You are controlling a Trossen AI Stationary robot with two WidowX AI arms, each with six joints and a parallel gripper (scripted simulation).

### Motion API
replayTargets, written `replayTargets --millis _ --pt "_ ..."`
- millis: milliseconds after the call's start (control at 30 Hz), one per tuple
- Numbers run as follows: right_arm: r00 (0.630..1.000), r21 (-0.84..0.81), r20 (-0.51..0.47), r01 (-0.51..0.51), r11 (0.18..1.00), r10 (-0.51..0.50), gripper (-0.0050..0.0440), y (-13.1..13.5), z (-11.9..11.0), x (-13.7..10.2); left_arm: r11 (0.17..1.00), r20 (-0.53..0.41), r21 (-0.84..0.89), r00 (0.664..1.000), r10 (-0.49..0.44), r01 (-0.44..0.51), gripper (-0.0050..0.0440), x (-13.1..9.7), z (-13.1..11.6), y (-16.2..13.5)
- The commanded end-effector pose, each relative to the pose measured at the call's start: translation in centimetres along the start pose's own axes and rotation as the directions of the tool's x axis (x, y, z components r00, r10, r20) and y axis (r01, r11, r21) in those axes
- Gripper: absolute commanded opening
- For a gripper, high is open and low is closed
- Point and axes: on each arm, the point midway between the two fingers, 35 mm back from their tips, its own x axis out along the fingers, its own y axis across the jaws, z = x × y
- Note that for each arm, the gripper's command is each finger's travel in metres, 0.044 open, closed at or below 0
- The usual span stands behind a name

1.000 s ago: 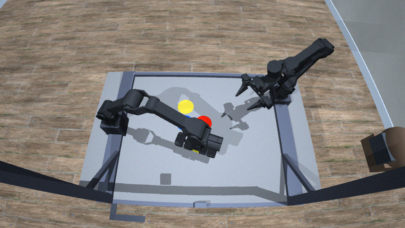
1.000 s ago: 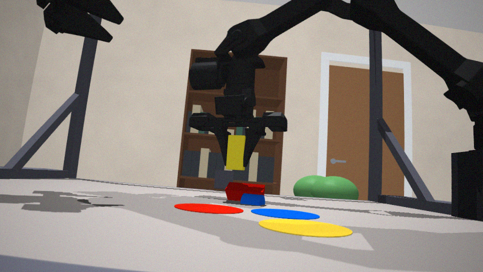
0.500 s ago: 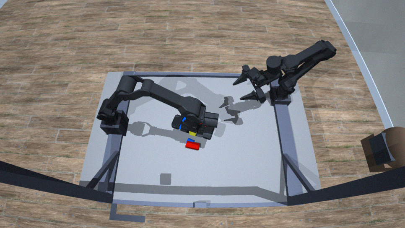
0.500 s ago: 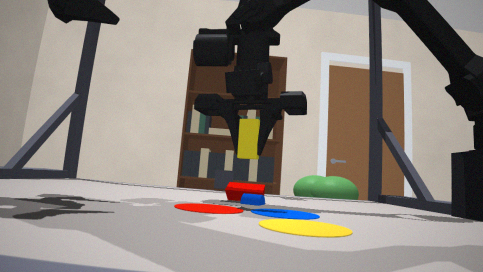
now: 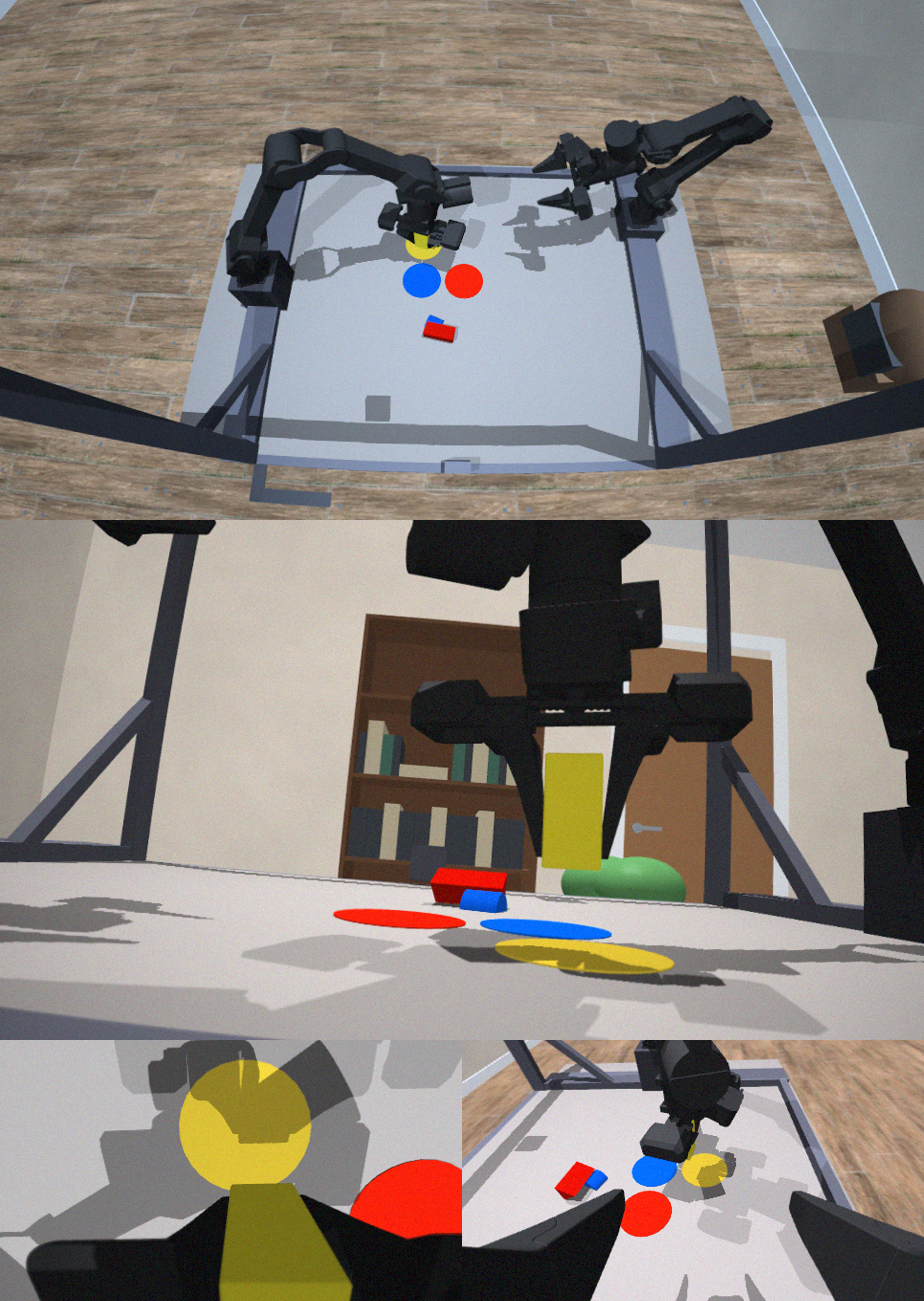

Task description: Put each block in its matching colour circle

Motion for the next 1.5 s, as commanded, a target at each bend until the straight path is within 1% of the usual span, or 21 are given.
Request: replayTargets --millis 0,133,267,400,600,700,800,833,867,933,967,1000,1067,1133,1267,1367,1467 --pt "1.000 0.025 0.008 0.027 0.999 -0.027 0.0400 -0.8 0.3 -0.4 0.999 0.021 0.028 0.999 -0.038 0.037 0.0123 0.4 1.4 -0.2" --pt "0.999 0.031 -0.017 0.041 0.999 -0.041 0.0400 -1.4 -0.5 -0.3 0.999 0.021 0.028 0.999 -0.037 0.037 0.0123 1.8 2.2 0.2" --pt "0.998 0.031 -0.031 0.051 0.998 -0.050 0.0400 -1.9 -0.9 -0.3 0.999 0.023 0.029 0.999 -0.040 0.039 0.0123 2.6 2.8 0.4" --pt "0.998 0.027 -0.038 0.055 0.998 -0.054 0.0400 -2.2 -1.2 -0.3 0.999 0.027 0.029 0.999 -0.046 0.045 0.0123 2.9 3.2 0.4" --pt "0.998 0.026 -0.039 0.054 0.998 -0.053 0.0400 -2.5 -1.3 -0.3 0.999 0.024 0.032 0.999 -0.042 0.041 0.0123 3.6 3.0 0.5" --pt "0.998 0.027 -0.037 0.053 0.998 -0.052 0.0400 -2.4 -1.2 -0.3 0.998 0.035 0.031 0.998 -0.056 0.055 0.0123 3.0 3.3 0.2" --pt "0.998 0.027 -0.036 0.052 0.998 -0.051 0.0400 -2.4 -1.1 -0.3 0.998 0.035 0.028 0.998 -0.056 0.056 0.0195 2.9 3.3 0.2" --pt "0.998 0.030 -0.034 0.054 0.998 -0.053 0.0400 -2.4 -1.0 -0.3 0.998 0.035 0.028 0.998 -0.056 0.056 0.0207 2.9 3.3 0.2" --pt "0.998 0.030 -0.034 0.054 0.998 -0.053 0.0400 -2.4 -1.0 -0.3 0.998 0.035 0.028 0.998 -0.056 0.056 0.0207 2.9 3.3 0.2" --pt "0.998 0.030 -0.034 0.054 0.998 -0.053 0.0400 -2.4 -1.0 -0.3 0.997 0.045 0.032 0.997 -0.069 0.068 0.0255 1.9 3.4 0.0" --pt "0.998 0.030 -0.034 0.054 0.998 -0.053 0.0400 -2.4 -1.0 -0.3 0.997 0.048 0.032 0.996 -0.074 0.072 0.0267 1.4 3.5 -0.1" --pt "0.998 0.030 -0.034 0.054 0.998 -0.053 0.0400 -2.4 -1.0 -0.3 0.997 0.050 0.032 0.996 -0.076 0.074 0.0267 0.7 3.5 -0.1" --pt "0.998 0.030 -0.034 0.054 0.998 -0.053 0.0400 -2.4 -1.0 -0.3 0.997 0.050 0.032 0.996 -0.076 0.074 0.0267 0.7 3.5 -0.1" --pt "0.998 0.030 -0.034 0.054 0.998 -0.053 0.0400 -2.4 -1.0 -0.3 0.997 0.050 0.032 0.996 -0.076 0.074 0.0267 -1.0 3.5 0.0" --pt "0.999 0.031 0.029 0.042 0.999 -0.043 0.0400 -2.4 1.1 -0.7 0.997 0.050 0.031 0.996 -0.076 0.075 0.0267 -4.6 3.3 0.2" --pt "0.997 0.031 0.061 0.035 0.999 -0.037 0.0400 -2.4 2.2 -0.9 0.997 0.050 0.031 0.996 -0.076 0.075 0.0267 -6.4 3.2 0.4" --pt "0.997 0.024 0.071 0.024 0.999 -0.026 0.0400 -2.3 2.6 -0.9 0.995 0.035 0.029 0.995 -0.091 0.090 0.0339 -7.0 2.5 -0.1"
